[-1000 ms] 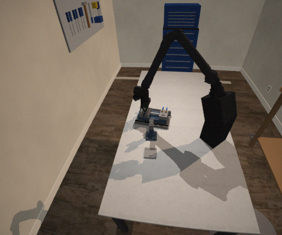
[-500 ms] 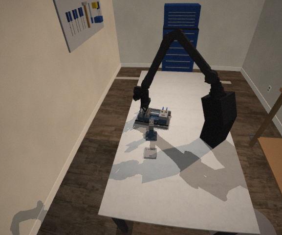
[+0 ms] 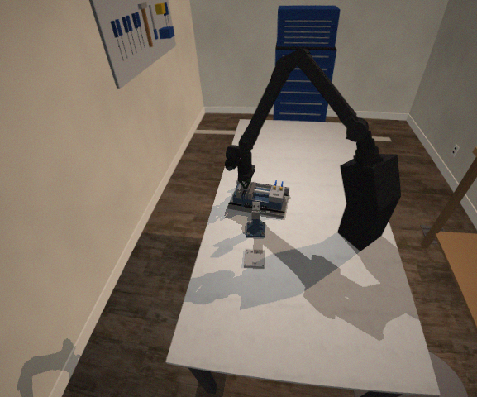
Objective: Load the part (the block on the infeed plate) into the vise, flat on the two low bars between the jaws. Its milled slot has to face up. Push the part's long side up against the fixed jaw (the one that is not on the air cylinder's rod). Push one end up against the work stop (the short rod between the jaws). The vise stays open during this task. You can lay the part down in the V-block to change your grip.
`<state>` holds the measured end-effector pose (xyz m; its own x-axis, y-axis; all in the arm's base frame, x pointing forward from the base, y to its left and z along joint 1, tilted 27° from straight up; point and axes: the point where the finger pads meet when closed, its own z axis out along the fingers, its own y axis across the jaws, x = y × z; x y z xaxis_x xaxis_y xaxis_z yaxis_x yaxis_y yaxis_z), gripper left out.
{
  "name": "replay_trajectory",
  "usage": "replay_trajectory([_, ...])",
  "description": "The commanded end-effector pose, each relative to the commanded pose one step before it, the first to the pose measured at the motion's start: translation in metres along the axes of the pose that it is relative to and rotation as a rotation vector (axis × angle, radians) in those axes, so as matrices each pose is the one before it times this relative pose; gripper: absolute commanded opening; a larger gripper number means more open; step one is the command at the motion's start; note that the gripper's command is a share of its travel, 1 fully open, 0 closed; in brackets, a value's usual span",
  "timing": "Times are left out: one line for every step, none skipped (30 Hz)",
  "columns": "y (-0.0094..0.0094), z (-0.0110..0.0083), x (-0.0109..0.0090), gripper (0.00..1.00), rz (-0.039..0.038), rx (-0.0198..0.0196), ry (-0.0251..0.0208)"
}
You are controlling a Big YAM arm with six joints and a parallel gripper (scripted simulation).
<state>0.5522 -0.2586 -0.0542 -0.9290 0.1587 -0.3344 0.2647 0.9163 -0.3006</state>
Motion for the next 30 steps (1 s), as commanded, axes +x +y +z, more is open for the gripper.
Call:
replay_trajectory([-0.00007, -0.00670, -0.01857, 0.00, 0.00406, 0.00006, -0.02972])
replay_trajectory([0.00008, -0.00007, 0.00007, 0.00, -0.00001, -0.00003, -0.00004])
replay_trajectory([0.00008, -0.00008, 0.00007, 0.00, -0.00001, -0.00003, -0.00004])
replay_trajectory([0.00009, -0.00008, 0.00008, 0.00, -0.00001, -0.00003, -0.00004])
replay_trajectory([0.00009, -0.00009, 0.00008, 0.00, -0.00001, -0.00004, -0.00004])
replay_trajectory([0.00009, -0.00009, 0.00008, 0.00, -0.00001, -0.00004, -0.00004])
replay_trajectory([0.00010, -0.00009, 0.00009, 0.00, -0.00002, -0.00004, -0.00004])
replay_trajectory([0.00010, -0.00009, 0.00009, 0.00, -0.00001, -0.00004, -0.00005])
replay_trajectory([0.00010, -0.00010, 0.00009, 0.00, -0.00002, -0.00004, -0.00005])
replay_trajectory([0.00010, -0.00010, 0.00009, 0.00, -0.00002, -0.00004, -0.00005])
replay_trajectory([0.00010, -0.00010, 0.00009, 0.00, -0.00002, -0.00004, -0.00004])
replay_trajectory([0.00000, 0.00000, 0.00000, 0.00, 0.00000, 0.00000, 0.00000])
replay_trajectory([0.00000, 0.00000, 0.00000, 0.00, 0.00000, 0.00000, 0.00000])
replay_trajectory([0.00010, -0.00009, 0.00009, 0.00, -0.00002, -0.00004, -0.00004])
replay_trajectory([0.00010, -0.00009, 0.00008, 0.00, -0.00002, -0.00004, -0.00004])
replay_trajectory([0.00009, -0.00009, 0.00008, 0.00, -0.00001, -0.00004, -0.00004])
replay_trajectory([0.00009, -0.00009, 0.00008, 0.00, -0.00002, -0.00004, -0.00004])
replay_trajectory([0.00009, -0.00008, 0.00008, 0.00, -0.00001, -0.00003, -0.00004])
replay_trajectory([0.00008, -0.00008, 0.00007, 0.00, -0.00001, -0.00003, -0.00004])
replay_trajectory([0.00008, -0.00007, 0.00007, 0.00, -0.00001, -0.00003, -0.00003])
replay_trajectory([0.00007, -0.00007, 0.00006, 0.00, -0.00001, -0.00003, -0.00003])
replay_trajectory([0.00006, -0.00006, 0.00006, 0.00, -0.00001, -0.00003, -0.00003])
replay_trajectory([0.00006, -0.00006, 0.00005, 0.00, -0.00001, -0.00002, -0.00003])
replay_trajectory([0.00005, -0.00005, 0.00004, 0.00, -0.00001, -0.00002, -0.00003])
replay_trajectory([0.00004, -0.00004, 0.00004, 0.00, -0.00001, -0.00002, -0.00002])
replay_trajectory([0.00004, -0.00004, 0.00003, 0.00, -0.00001, -0.00002, -0.00002])
replay_trajectory([0.00003, -0.00003, 0.00003, 0.00, -0.00001, -0.00001, -0.00001])
replay_trajectory([0.00002, -0.00002, 0.00002, 0.00, 0.00000, -0.00001, -0.00001])
replay_trajectory([0.00000, 0.00000, 0.00000, 0.00, 0.00000, 0.00000, 0.00000])
replay_trajectory([0.00000, 0.00000, 0.00000, 0.00, 0.00000, 0.00000, 0.00000])
